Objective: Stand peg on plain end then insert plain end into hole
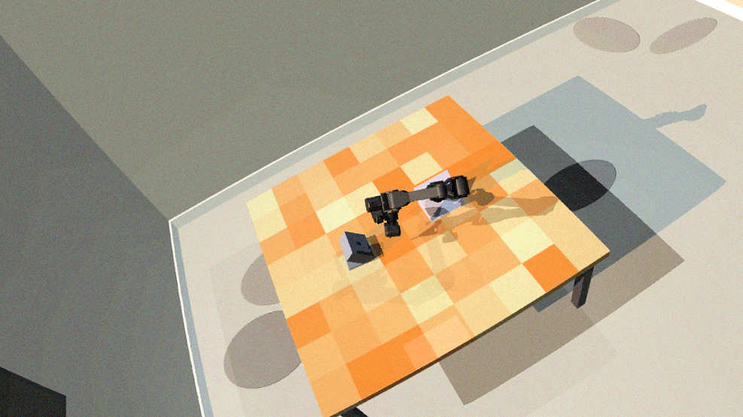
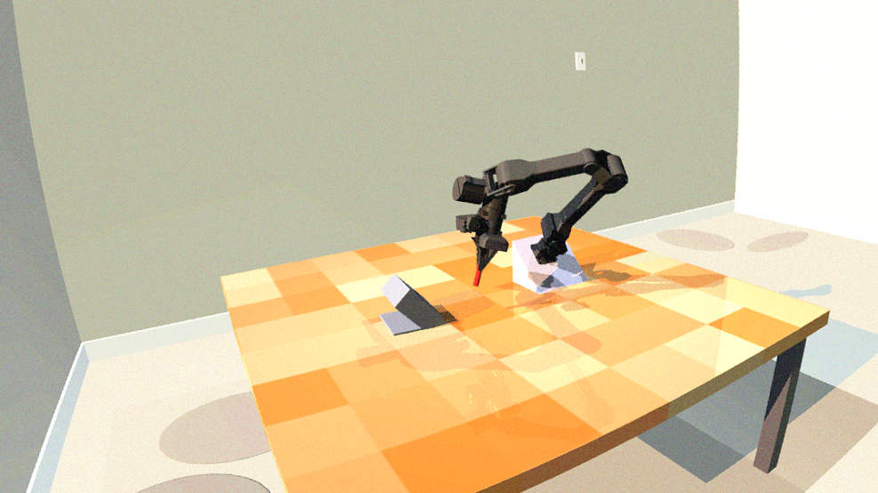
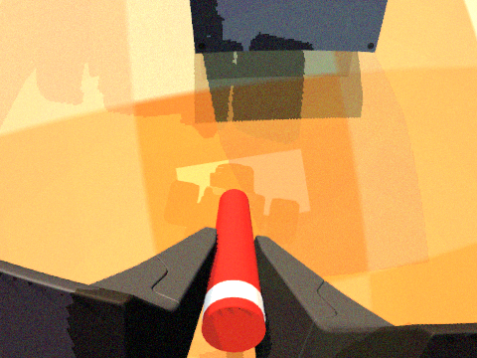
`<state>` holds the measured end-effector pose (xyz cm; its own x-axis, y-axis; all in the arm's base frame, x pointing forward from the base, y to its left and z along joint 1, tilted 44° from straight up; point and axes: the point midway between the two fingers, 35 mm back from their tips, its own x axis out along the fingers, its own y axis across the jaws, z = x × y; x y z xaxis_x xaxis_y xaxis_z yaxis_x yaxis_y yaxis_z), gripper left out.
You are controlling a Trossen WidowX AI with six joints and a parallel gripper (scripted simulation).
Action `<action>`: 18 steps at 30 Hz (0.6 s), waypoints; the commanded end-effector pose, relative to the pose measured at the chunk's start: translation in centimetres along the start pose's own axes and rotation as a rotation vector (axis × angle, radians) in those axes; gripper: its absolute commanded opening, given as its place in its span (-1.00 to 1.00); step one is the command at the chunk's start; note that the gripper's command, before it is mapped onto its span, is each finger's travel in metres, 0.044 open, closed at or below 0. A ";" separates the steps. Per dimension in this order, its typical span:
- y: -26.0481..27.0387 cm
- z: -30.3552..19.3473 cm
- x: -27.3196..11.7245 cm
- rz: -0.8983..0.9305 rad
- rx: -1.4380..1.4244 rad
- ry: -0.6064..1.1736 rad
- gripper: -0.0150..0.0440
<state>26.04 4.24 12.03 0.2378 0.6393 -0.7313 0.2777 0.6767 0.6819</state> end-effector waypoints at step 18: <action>-1.1 1.7 0.0 0.039 0.080 -0.141 -0.49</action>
<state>27.18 3.09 11.21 0.3527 0.6072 -0.7120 0.3329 0.6297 0.7019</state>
